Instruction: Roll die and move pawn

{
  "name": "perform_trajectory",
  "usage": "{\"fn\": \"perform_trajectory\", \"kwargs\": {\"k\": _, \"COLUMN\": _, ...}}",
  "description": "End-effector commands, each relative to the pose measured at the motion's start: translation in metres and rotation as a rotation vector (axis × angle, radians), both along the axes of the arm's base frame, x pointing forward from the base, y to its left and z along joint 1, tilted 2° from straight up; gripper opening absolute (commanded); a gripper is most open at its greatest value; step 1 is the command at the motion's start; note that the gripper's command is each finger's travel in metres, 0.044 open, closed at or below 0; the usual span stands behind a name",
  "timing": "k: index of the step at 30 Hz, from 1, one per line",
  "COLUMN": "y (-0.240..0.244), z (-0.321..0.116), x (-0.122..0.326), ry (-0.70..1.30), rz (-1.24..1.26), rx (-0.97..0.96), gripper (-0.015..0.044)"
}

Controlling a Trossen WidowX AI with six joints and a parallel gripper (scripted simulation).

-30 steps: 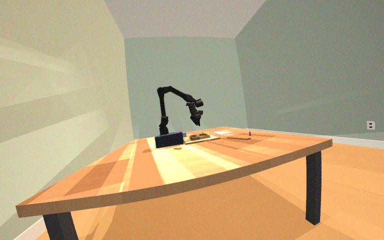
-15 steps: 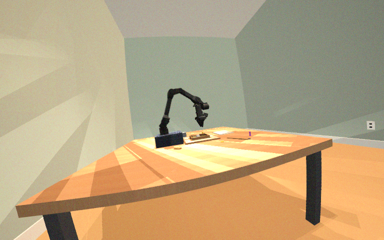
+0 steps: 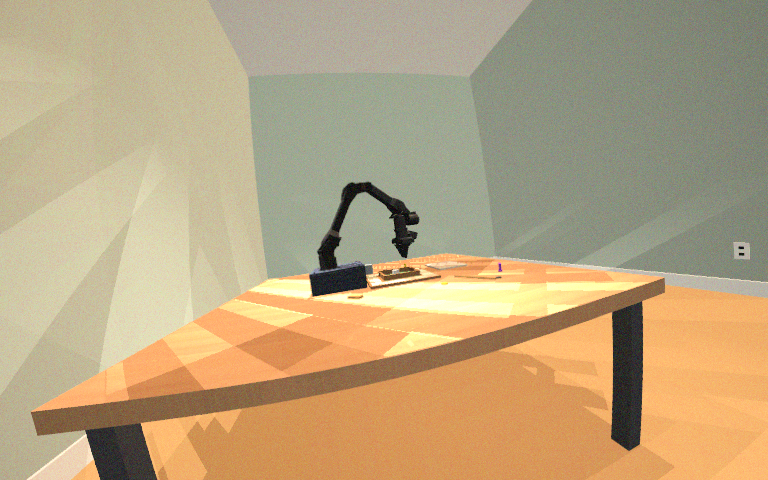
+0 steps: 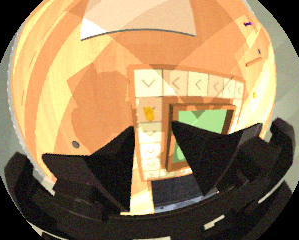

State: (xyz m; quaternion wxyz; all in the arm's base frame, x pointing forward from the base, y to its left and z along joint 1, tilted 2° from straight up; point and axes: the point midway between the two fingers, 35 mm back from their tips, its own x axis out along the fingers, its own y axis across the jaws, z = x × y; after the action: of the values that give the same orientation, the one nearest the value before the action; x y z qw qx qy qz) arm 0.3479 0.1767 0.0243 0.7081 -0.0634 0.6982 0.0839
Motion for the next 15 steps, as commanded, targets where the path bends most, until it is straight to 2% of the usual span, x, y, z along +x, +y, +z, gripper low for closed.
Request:
{"fn": "perform_trajectory", "kwargs": {"k": 1, "y": 0.0, "z": -0.013, "x": -0.002, "ry": 0.011, "rz": -0.003, "rx": -0.005, "gripper": 0.02}}
{"fn": "perform_trajectory", "kwargs": {"k": 15, "y": 0.001, "z": -0.03, "x": -0.001, "ry": 0.011, "rz": -0.003, "rx": -0.005, "gripper": 0.02}}
